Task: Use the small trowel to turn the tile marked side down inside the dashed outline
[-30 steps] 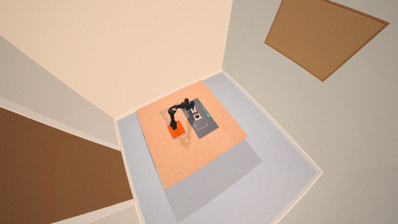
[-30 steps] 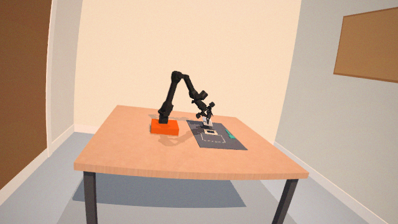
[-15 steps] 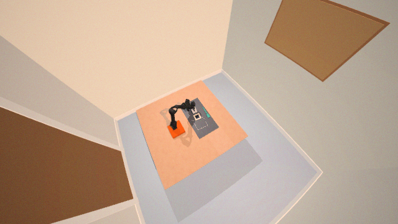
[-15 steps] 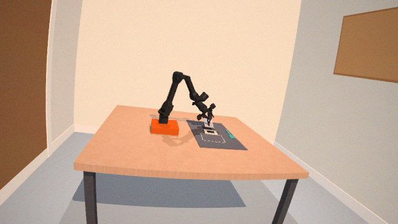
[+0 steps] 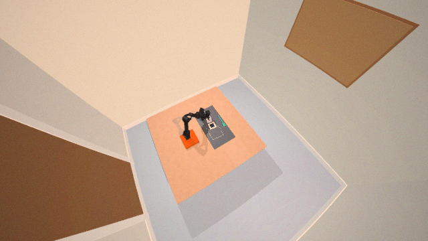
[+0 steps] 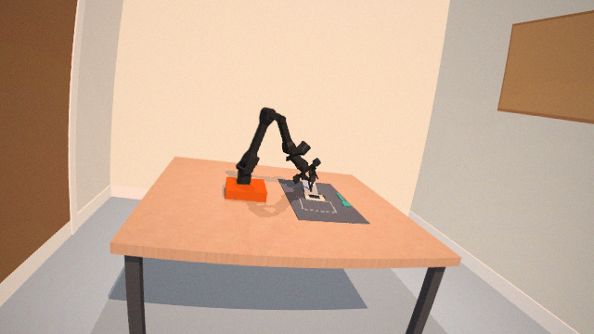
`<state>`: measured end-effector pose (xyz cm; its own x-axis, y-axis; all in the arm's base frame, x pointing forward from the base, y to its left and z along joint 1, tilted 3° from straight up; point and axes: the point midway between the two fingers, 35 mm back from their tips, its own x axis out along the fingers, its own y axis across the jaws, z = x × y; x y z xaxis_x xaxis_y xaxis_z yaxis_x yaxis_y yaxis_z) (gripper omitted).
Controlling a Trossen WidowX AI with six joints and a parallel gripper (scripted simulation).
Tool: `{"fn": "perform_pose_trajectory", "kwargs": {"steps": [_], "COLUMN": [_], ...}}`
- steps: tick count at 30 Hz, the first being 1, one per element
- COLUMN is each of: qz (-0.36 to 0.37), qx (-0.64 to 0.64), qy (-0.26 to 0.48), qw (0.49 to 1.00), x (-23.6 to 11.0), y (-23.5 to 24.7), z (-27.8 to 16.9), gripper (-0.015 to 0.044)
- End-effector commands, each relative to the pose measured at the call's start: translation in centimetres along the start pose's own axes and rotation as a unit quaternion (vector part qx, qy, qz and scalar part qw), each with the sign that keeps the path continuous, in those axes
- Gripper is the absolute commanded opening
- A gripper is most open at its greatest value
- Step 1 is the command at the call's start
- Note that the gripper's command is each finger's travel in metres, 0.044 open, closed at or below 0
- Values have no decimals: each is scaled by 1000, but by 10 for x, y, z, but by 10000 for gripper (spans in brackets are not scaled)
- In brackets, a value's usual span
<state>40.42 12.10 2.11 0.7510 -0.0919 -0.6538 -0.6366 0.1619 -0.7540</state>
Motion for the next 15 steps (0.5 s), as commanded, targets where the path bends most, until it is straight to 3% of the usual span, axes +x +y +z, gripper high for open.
{"fn": "perform_pose_trajectory", "kwargs": {"steps": [1, 15], "qz": [-4, -4], "qx": [1, 1], "qy": [-3, -3], "qw": [1000, 1000], "x": [1, 1], "y": [1, -1], "z": [0, -19], "gripper": [0, 0]}}
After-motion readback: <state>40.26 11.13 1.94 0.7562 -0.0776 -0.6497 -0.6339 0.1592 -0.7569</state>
